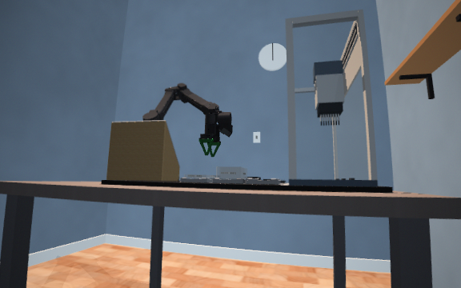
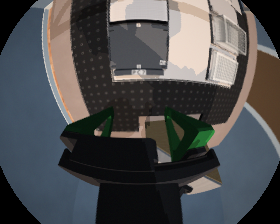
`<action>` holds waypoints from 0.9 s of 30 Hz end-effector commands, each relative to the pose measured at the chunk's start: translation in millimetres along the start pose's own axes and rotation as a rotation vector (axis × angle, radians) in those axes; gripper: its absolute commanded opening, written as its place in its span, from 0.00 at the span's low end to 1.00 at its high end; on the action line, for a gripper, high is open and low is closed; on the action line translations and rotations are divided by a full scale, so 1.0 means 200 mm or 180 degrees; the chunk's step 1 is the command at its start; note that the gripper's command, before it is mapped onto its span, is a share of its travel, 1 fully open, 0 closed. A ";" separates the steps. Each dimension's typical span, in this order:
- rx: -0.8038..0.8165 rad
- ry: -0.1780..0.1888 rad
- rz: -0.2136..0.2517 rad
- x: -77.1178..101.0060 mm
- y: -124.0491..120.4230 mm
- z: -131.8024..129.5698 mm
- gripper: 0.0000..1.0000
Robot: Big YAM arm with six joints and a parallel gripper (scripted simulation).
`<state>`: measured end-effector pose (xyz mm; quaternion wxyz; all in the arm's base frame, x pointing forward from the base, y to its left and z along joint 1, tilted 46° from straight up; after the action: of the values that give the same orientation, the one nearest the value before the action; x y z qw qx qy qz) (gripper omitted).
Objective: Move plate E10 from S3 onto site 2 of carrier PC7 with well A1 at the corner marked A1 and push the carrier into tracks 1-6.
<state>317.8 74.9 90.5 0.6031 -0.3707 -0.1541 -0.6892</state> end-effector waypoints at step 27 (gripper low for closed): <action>0.0113 -0.0006 0.0005 -0.32 0.00 0.00 0.80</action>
<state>316.9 115.1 51.8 0.6130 -0.3569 -0.1692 -0.6843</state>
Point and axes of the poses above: the point where the finger pads meet when closed, its own x axis back along the fingers, its own z axis across the jaws, y = z × x, the point moved 7 cm from there along x, back along the fingers, and after that the axes turned 12 degrees about -x, right-handed, at the moved point
